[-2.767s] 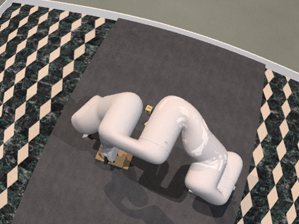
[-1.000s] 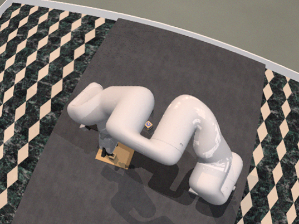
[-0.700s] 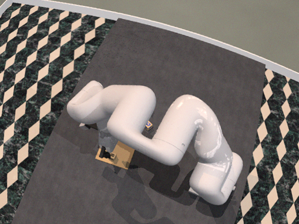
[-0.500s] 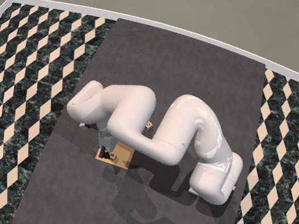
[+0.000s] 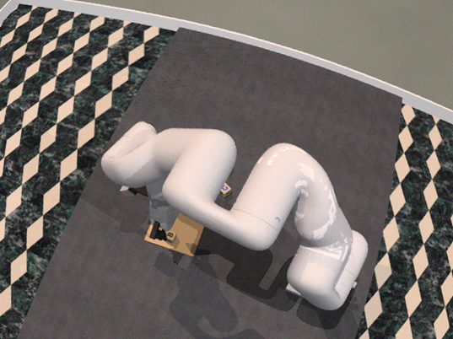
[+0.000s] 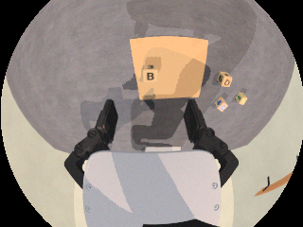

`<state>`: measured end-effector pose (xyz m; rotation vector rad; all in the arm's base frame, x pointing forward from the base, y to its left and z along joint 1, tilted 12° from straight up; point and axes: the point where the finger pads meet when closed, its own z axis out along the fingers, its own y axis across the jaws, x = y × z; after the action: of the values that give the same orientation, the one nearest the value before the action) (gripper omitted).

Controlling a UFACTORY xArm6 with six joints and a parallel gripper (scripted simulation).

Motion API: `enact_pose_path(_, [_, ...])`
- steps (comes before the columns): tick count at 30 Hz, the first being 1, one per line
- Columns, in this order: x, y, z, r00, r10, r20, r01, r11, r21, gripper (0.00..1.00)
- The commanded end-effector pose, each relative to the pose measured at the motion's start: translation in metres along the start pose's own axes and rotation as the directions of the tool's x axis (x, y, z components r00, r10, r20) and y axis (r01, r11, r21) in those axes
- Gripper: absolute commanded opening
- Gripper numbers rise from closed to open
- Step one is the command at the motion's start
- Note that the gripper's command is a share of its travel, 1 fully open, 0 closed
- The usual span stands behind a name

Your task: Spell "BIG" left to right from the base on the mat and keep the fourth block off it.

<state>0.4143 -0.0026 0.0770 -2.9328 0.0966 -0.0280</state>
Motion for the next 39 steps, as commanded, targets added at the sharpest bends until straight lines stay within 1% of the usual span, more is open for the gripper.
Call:
enact_pose_path(1, [0.002, 0.004, -0.001, 1.000, -0.024, -0.003, 0.024, 1.000, -0.001, 1.00])
enact_pose_path(4, [0.003, 0.013, -0.001, 0.997, -0.077, -0.003, 0.077, 0.997, -0.002, 1.00])
enact_pose_path(8, [0.004, 0.034, 0.000, 0.981, -0.193, -0.003, 0.193, 0.981, -0.005, 1.00])
enact_pose_path(10, [0.004, 0.034, 0.000, 0.981, -0.193, -0.003, 0.193, 0.981, -0.005, 1.00])
enact_pose_path(12, [0.005, 0.047, 0.000, 0.964, -0.267, -0.002, 0.267, 0.964, -0.006, 1.00])
enact_pose_path(19, [0.004, 0.072, 0.001, 0.916, -0.401, 0.000, 0.401, 0.916, -0.008, 1.00])
enact_pose_path(25, [0.003, 0.095, 0.002, 0.857, -0.515, 0.001, 0.515, 0.857, -0.008, 1.00])
enact_pose_path(27, [0.003, 0.095, 0.002, 0.857, -0.515, 0.001, 0.515, 0.857, -0.008, 1.00])
enact_pose_path(28, [0.002, 0.105, 0.002, 0.825, -0.565, 0.002, 0.565, 0.825, -0.009, 1.00])
enact_pose_path(32, [0.000, 0.119, 0.003, 0.778, -0.628, 0.003, 0.628, 0.778, -0.009, 1.00])
enact_pose_path(39, [-0.005, 0.145, 0.004, 0.677, -0.736, 0.005, 0.736, 0.677, -0.008, 1.00])
